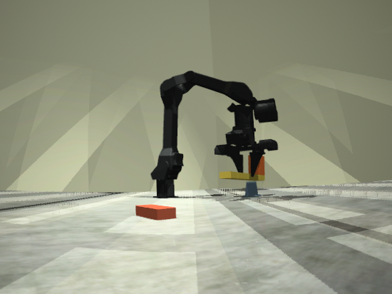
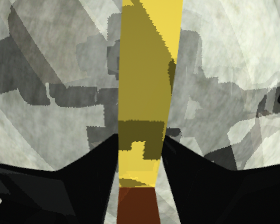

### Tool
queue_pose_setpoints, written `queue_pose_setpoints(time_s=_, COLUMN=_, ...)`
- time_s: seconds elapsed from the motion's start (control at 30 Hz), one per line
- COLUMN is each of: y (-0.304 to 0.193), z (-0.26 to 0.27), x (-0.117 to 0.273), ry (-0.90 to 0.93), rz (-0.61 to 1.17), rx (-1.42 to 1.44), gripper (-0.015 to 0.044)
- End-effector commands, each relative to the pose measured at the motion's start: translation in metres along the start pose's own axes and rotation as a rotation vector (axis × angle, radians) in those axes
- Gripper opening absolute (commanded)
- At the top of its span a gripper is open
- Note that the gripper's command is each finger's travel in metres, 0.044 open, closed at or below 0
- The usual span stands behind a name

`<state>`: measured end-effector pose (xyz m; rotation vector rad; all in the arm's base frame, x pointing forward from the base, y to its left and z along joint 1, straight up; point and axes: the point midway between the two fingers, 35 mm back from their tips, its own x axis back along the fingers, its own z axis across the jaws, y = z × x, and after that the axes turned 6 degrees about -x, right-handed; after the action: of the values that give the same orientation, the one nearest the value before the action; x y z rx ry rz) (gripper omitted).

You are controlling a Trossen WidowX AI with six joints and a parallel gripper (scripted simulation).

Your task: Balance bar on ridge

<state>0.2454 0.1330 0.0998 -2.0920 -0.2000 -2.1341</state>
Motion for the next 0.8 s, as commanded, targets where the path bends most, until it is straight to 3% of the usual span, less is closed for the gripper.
queue_pose_setpoints(time_s=0.0, y=0.0000, z=0.0003, x=-0.0006, ry=0.002, rz=0.000, rx=0.003, gripper=0.0000)
queue_pose_setpoints(time_s=0.77, y=-0.0001, z=0.0003, x=-0.0025, ry=0.002, rz=0.000, rx=0.003, gripper=0.0000)
